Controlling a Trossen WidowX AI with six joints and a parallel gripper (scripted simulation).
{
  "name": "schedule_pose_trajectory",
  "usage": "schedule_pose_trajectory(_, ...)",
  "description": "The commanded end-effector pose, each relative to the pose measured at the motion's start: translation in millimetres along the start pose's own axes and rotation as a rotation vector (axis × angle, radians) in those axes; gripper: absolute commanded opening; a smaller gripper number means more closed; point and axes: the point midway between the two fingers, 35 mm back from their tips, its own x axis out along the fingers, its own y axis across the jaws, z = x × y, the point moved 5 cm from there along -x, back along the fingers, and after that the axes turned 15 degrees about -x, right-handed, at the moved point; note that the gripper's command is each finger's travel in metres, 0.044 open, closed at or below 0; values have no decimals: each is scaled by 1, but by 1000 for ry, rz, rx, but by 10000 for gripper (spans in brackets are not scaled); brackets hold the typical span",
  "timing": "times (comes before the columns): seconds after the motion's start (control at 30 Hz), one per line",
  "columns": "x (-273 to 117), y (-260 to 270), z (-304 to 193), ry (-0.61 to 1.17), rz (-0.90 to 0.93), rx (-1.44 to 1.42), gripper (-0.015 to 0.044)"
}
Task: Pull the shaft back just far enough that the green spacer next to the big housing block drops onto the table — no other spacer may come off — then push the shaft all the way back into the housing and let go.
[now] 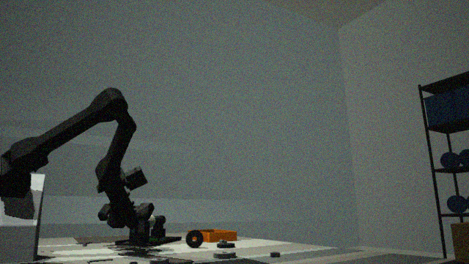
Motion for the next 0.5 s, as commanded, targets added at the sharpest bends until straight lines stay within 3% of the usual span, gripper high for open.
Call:
schedule_pose_trajectory(0.0, 1, 0, -1, 5, -1, 3, 0)
schedule_pose_trajectory(0.47, 2, 0, -2, 5, -1, 3, 0)
